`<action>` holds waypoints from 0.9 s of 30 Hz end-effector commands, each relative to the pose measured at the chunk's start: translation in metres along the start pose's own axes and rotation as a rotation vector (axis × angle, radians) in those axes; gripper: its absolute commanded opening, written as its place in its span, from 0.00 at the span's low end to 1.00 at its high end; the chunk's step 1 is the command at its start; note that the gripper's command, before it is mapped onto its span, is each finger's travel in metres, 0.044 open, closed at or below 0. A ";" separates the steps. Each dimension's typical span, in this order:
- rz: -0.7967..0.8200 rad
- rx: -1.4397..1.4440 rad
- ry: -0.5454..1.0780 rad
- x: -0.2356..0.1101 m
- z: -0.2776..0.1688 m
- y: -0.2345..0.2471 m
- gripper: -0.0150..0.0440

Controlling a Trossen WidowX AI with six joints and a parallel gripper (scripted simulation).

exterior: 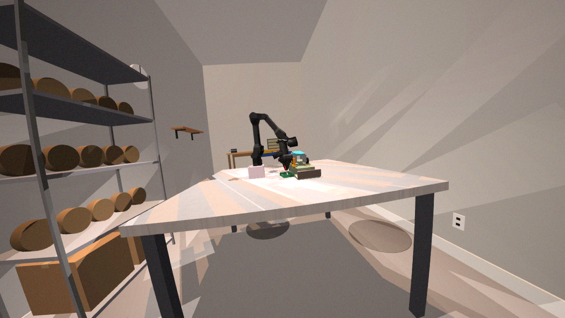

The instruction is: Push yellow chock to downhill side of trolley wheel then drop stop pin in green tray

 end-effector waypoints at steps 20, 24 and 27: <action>0.003 0.006 0.001 0.007 0.003 -0.015 0.58; 0.003 0.006 0.001 0.008 0.003 -0.018 0.58; 0.003 0.006 0.001 0.009 0.003 -0.019 0.58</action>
Point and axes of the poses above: the point midway between the two fingers, 35 mm back from their tips, its own x axis out along the fingers, its own y axis across the jaws, z = x × y, the point moved 6 cm from there along -x, back along the fingers, and after that the axes turned 11 degrees about x, right-handed, at the moved point
